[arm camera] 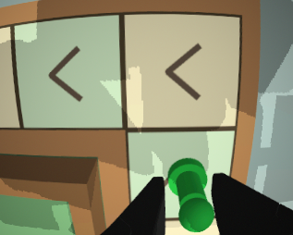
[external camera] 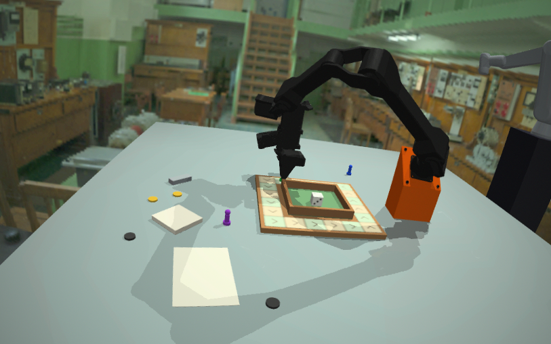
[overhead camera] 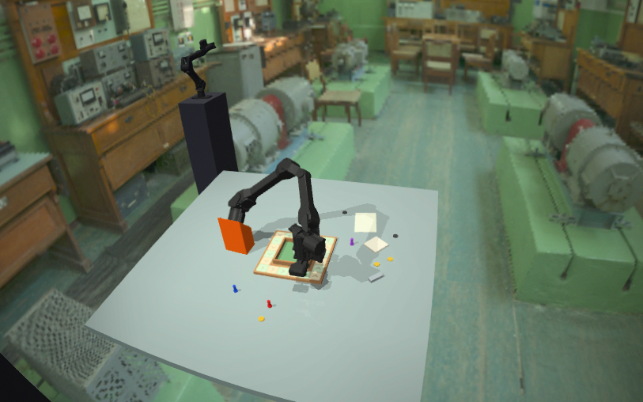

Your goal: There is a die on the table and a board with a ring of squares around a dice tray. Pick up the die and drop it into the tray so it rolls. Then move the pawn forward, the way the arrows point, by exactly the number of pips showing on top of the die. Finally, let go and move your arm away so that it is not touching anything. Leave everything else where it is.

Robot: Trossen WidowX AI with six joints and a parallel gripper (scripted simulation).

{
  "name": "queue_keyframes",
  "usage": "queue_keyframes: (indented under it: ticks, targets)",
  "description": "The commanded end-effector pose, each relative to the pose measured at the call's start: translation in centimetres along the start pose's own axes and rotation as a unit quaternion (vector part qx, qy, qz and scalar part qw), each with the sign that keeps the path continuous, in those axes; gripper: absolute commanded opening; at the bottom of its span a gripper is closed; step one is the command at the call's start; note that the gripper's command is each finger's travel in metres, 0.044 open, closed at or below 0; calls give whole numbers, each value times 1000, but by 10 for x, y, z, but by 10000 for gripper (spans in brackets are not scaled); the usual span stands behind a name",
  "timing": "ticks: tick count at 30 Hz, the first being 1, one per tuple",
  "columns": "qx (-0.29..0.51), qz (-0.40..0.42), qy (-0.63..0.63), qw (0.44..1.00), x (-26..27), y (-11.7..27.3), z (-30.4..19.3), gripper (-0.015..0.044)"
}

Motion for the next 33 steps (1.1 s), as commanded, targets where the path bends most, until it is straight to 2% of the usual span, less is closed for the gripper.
queue_keyframes:
  ticks: [1,8,11,28,33]
  targets:
    - [-1,2,-4,1000,-1,-1,0,49]
    - [-1,2,-4,1000,-1,-1,0,2]
    - [-2,1,-4,1000,-1,4,1,0]
    - [-1,-2,-5,1000,-5,123,3,0]
    - [-1,-1,-4,1000,-5,127,3,0]
Point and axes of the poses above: the point midway between the two fingers, 35 mm back from their tips, its own y axis back along the fingers, its own x axis across the jaws, z = x × y, the point moved 7 cm from there along y, back along the fingers, and after that the axes turned 5 degrees about -y, right-handed, at the moved point
